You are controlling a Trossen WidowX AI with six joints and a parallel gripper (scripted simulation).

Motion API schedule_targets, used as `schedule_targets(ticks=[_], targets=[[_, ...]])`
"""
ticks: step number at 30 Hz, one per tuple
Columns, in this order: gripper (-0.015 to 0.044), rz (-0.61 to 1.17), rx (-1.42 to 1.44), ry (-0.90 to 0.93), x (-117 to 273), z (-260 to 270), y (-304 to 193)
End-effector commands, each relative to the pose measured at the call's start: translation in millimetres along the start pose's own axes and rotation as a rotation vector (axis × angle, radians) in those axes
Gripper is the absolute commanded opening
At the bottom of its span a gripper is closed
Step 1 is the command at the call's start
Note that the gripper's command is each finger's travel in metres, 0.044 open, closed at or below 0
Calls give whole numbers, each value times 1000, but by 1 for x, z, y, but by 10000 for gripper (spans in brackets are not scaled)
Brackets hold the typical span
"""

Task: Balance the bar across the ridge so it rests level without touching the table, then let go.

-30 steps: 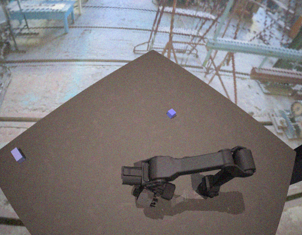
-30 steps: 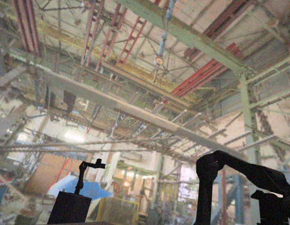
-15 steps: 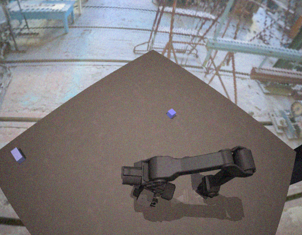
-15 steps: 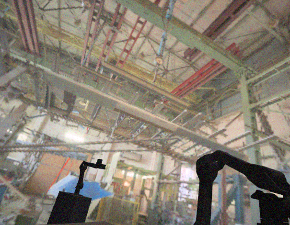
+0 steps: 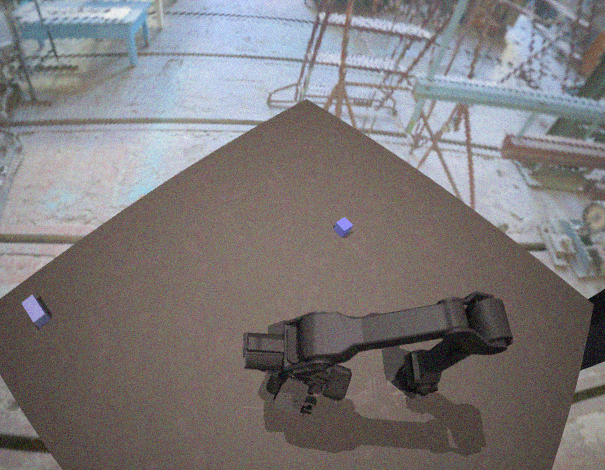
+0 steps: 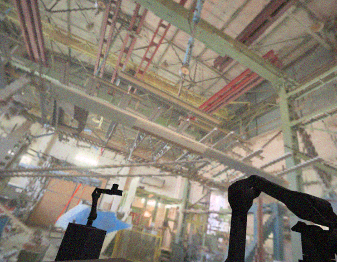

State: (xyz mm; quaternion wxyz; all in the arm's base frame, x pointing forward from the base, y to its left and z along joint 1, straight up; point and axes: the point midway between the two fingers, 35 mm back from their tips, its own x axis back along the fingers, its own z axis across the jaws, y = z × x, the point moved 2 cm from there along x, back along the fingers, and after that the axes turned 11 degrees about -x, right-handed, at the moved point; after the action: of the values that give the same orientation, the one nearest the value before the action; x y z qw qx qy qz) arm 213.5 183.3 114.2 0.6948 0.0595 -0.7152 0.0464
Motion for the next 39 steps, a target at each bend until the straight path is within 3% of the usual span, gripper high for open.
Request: schedule_targets(ticks=[1,31,39], targets=[[170,0,0,0,0,0,0],[185,0,0,0,0,0,0],[395,0,0,0,0,0,0]])
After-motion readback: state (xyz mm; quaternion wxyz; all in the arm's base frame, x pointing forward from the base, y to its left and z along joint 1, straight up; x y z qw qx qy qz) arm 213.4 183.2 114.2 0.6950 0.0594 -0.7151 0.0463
